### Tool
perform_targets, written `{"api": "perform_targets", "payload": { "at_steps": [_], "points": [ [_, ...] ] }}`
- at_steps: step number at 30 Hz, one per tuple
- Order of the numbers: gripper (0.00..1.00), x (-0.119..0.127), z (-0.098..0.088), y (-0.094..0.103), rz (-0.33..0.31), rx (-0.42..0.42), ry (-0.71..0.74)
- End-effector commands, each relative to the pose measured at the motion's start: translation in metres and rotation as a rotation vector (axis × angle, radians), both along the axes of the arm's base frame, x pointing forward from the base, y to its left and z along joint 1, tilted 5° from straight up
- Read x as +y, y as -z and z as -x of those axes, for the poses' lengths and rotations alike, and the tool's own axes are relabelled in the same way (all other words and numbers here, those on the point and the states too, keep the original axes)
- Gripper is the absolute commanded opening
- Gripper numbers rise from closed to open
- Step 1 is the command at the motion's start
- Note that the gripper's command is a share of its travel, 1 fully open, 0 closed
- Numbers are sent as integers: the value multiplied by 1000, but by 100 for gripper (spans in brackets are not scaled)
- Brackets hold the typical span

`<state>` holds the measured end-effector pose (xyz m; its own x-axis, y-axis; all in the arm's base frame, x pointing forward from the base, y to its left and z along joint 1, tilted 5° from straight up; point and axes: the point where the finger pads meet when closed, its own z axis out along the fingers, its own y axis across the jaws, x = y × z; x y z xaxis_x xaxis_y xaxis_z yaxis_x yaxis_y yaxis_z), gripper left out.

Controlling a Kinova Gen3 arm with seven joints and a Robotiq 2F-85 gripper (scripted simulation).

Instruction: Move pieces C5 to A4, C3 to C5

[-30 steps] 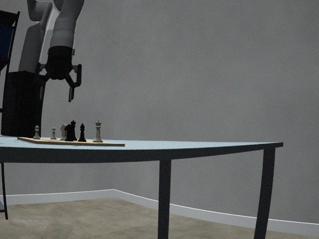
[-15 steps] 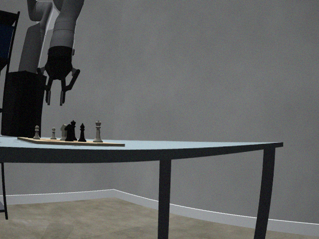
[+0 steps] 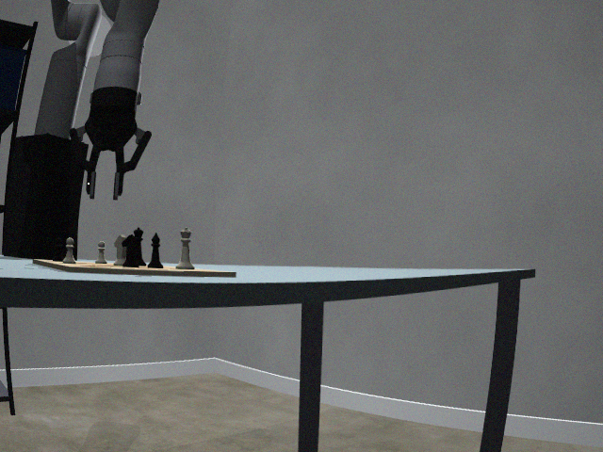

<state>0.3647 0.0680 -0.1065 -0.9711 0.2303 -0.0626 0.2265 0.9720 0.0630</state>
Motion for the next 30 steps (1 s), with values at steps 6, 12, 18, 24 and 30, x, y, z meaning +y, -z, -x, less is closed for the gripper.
{"api": "perform_targets", "payload": {
  "at_steps": [6,12,18,24,30],
  "points": [
    [34,0,0,0,0,-1,0],
    [34,0,-1,1,0,-1,0],
    [34,0,-1,4,0,-1,0],
    [34,1,-1,10,0,-1,0],
    [34,1,-2,19,0,-1,0]
  ]
}}
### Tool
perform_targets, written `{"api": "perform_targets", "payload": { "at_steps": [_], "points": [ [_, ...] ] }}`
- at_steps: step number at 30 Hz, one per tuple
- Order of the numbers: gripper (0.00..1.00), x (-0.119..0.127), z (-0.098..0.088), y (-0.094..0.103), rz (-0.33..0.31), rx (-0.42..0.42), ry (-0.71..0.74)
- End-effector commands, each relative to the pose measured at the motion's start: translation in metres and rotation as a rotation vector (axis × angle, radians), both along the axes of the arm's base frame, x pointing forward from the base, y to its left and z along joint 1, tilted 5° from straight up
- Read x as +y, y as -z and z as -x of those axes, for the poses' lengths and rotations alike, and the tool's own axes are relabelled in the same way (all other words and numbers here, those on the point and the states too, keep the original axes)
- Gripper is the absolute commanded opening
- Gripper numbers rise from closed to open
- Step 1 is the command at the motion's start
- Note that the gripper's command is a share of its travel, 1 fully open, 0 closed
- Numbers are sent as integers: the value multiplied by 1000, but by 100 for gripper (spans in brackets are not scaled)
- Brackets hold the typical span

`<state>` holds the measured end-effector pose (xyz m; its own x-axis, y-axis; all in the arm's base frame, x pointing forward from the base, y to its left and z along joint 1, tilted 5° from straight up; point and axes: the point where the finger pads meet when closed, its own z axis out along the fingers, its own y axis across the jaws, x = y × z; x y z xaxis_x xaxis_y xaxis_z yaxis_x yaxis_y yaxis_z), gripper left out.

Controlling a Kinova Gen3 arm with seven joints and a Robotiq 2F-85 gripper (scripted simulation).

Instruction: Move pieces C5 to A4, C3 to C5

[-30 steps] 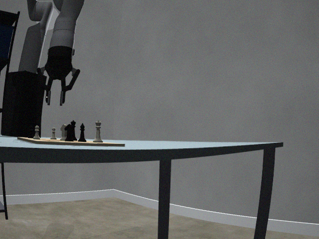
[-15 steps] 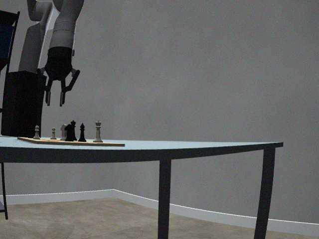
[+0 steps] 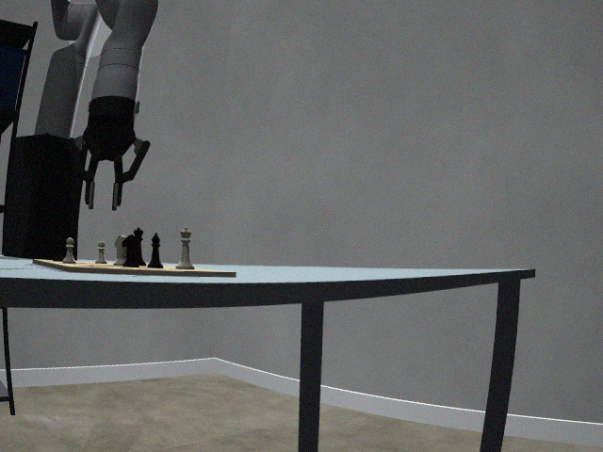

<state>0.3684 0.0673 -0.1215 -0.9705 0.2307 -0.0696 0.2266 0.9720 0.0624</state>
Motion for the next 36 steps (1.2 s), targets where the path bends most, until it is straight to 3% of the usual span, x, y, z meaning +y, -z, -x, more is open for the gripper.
{"api": "perform_targets", "payload": {
  "at_steps": [1,18,36],
  "points": [
    [34,2,2,5,-2,5,-1],
    [34,3,0,28,-2,5,-1],
    [34,3,-1,36,-2,5,-1]
  ]
}}
